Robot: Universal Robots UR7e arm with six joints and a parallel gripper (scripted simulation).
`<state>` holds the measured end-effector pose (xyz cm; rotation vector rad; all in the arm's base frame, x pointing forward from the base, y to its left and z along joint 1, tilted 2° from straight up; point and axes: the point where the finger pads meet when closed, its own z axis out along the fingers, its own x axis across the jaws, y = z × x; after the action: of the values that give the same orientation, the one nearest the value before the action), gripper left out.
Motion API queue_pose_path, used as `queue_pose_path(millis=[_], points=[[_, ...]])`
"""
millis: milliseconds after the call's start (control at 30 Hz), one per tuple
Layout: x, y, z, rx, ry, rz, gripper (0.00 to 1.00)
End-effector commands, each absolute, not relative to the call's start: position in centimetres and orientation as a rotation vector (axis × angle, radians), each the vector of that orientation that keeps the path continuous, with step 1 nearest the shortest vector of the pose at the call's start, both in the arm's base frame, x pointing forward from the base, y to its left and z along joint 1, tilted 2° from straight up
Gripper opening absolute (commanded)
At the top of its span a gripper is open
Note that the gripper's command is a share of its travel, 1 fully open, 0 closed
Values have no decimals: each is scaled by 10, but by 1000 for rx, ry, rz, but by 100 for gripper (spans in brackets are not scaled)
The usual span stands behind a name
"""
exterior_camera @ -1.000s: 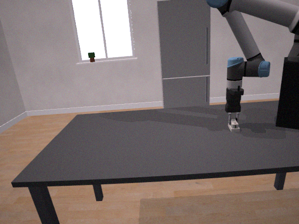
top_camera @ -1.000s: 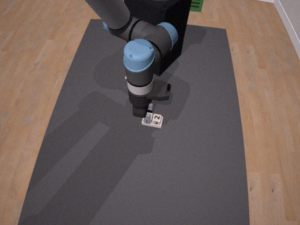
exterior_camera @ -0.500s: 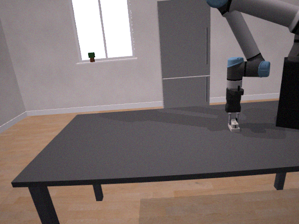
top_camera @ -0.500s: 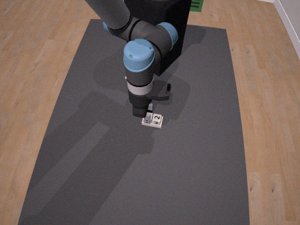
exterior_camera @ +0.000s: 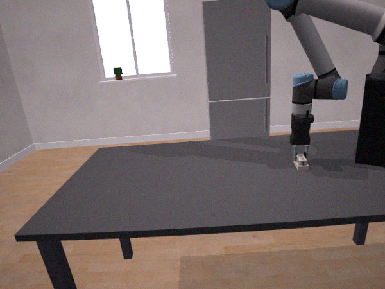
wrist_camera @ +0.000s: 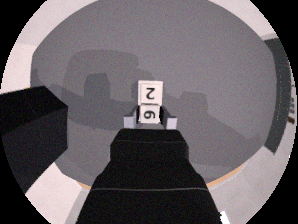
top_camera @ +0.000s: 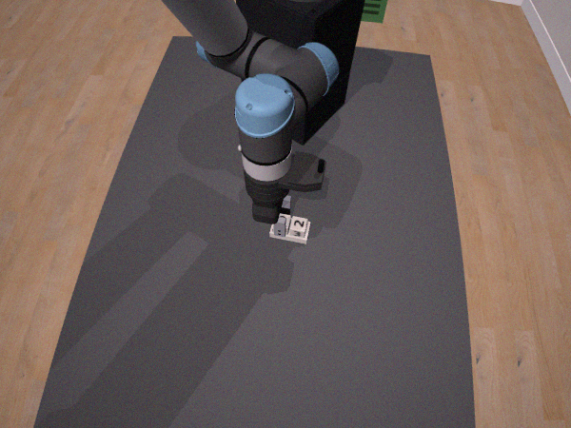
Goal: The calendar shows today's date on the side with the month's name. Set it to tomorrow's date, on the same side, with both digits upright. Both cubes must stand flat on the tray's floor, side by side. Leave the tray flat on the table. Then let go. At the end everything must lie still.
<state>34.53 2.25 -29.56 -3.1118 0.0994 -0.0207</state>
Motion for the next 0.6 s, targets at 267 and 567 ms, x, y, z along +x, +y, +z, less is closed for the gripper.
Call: queue_pose_path(millis=[267, 567], points=[[346, 22, -295, -3112, 99, -22, 87], [346, 22, -295, -3112, 99, -22, 87]])
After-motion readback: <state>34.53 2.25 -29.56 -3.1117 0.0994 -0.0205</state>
